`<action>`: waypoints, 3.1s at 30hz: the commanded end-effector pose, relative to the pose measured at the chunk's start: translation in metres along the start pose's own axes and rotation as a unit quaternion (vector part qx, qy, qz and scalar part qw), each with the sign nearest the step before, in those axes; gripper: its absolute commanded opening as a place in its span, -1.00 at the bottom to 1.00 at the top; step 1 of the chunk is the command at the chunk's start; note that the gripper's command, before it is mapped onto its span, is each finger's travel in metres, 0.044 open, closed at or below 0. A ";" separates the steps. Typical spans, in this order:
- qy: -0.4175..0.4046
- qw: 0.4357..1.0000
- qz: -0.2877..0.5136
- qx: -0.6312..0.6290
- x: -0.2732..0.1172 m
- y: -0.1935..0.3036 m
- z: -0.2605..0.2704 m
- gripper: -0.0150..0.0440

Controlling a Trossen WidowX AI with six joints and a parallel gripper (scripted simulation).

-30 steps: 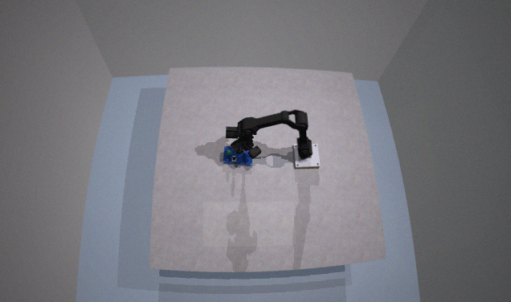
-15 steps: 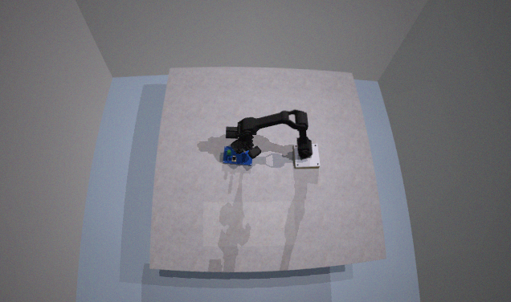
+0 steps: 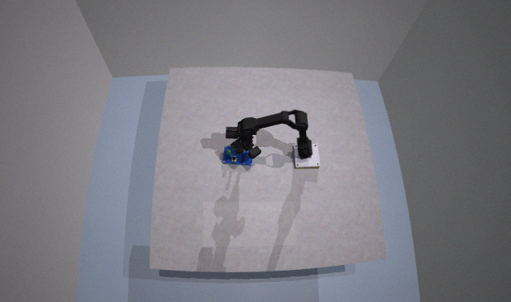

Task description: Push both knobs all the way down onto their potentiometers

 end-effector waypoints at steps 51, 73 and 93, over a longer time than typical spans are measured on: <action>0.017 0.978 -0.020 0.207 -0.037 -0.034 0.001 -0.49; 0.000 0.833 -0.009 0.554 -0.048 -0.060 -0.007 -0.49; -0.004 0.695 0.000 0.719 -0.047 -0.074 -0.010 -0.49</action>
Point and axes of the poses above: the point midway between the two fingers, 35 mm back from their tips, its own x axis out along the fingers, its own z axis across the jaws, y = z × x, the point moved 6 cm from there along -x, back along the fingers, and after that the axes turned 7 degrees about -x, right-handed, at the moved point
